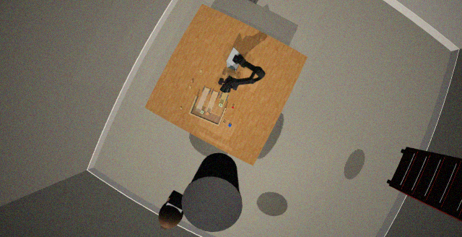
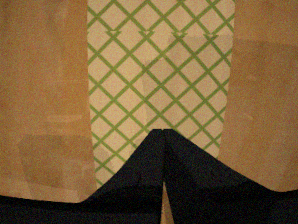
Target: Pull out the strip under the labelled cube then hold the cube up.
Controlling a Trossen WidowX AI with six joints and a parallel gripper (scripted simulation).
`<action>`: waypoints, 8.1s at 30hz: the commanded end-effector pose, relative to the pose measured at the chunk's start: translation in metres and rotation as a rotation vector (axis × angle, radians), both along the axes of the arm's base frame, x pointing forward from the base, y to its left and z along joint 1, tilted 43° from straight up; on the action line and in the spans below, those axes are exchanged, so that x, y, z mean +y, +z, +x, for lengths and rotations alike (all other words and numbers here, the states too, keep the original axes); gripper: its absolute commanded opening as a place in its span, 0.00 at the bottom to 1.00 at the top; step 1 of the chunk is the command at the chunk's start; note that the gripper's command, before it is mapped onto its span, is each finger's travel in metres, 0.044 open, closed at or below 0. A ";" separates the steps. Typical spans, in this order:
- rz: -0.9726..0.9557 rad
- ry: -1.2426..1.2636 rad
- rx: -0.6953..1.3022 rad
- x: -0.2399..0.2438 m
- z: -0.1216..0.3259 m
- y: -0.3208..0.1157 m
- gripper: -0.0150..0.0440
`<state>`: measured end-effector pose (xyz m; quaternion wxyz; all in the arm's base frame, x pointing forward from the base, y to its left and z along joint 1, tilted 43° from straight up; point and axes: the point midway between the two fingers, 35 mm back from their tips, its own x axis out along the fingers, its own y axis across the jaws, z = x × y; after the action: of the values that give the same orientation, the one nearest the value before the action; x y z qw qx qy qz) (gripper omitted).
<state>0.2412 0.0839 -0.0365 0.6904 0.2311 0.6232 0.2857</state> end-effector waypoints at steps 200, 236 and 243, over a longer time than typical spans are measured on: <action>0.007 -0.020 0.059 0.008 0.180 0.026 0.68; 0.001 -0.020 0.059 -0.016 0.147 0.040 0.25; 0.004 -0.020 0.063 -0.029 0.121 0.049 0.25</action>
<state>0.3768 0.0604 0.0093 0.6753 0.2480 0.6393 0.2715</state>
